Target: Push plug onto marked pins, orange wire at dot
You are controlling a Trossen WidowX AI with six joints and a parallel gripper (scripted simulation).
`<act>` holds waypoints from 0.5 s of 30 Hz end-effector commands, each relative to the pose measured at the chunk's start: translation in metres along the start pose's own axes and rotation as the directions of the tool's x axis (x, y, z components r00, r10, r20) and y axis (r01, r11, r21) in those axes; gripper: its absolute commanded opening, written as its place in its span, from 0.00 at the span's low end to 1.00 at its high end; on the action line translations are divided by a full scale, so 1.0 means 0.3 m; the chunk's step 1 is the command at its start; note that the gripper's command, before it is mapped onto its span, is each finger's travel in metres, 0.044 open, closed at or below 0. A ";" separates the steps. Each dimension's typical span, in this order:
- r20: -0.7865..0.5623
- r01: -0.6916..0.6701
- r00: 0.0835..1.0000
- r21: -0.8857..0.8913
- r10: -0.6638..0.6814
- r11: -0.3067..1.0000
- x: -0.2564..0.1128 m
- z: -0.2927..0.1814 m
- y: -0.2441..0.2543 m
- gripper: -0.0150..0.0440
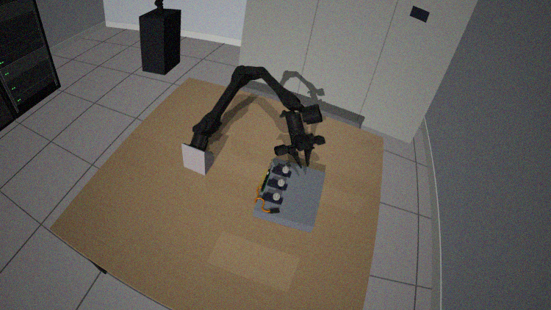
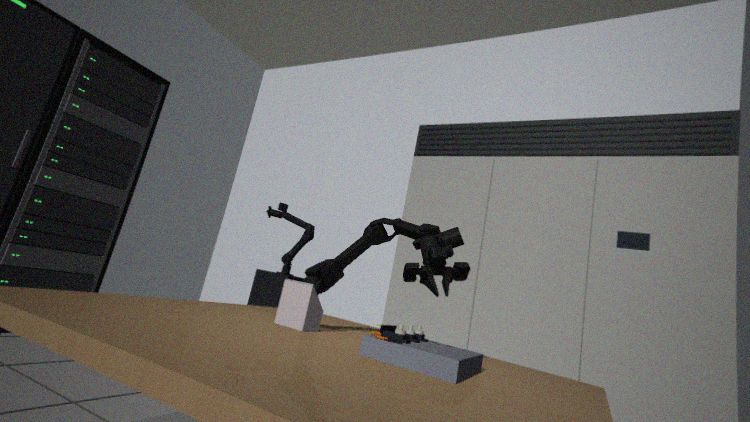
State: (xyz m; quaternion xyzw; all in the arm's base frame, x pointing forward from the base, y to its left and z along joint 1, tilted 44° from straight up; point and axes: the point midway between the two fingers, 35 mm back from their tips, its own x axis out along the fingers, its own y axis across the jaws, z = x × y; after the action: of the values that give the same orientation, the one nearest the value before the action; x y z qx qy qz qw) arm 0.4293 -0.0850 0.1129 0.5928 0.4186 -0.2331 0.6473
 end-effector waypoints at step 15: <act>-0.192 0.235 0.968 0.465 -0.162 0.854 0.146 0.092 -0.144 0.45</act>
State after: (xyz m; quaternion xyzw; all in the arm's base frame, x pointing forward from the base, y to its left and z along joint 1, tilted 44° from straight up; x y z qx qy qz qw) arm 0.4258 -0.1056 0.0577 0.6882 0.4532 -0.3348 0.4570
